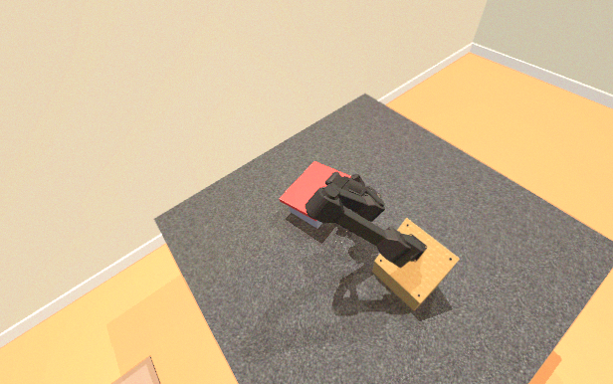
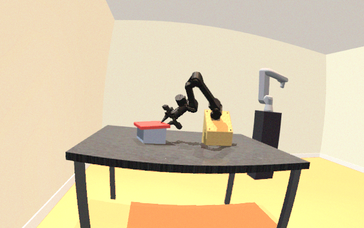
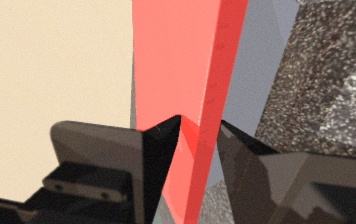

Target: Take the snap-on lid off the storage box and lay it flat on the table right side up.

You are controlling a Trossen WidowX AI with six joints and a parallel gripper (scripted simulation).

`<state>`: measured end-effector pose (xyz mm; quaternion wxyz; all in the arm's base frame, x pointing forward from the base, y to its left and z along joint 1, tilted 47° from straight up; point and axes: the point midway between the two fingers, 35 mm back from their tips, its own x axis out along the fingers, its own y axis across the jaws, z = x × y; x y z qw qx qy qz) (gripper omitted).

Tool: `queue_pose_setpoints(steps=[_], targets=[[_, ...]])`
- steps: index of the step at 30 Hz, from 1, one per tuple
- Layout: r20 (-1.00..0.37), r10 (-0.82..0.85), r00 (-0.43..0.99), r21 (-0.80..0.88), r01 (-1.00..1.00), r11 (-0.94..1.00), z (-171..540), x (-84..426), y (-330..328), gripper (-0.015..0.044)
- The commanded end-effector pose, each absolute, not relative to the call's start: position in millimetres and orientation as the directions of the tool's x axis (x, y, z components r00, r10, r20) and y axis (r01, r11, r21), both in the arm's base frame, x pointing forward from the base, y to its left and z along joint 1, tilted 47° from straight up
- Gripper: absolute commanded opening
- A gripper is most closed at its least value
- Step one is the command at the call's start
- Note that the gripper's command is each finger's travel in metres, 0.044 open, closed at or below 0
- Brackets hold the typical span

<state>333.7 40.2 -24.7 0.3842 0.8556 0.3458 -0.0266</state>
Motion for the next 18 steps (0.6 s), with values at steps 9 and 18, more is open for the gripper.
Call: queue_pose_setpoints(steps=[9,18], targets=[[-0.312,0.571,0.759,0.637,0.613,-0.467,-24.7,335.0,40.6,0.0],[-0.312,0.571,0.759,0.637,0.613,-0.467,-24.5,335.8,40.8,0.0]])
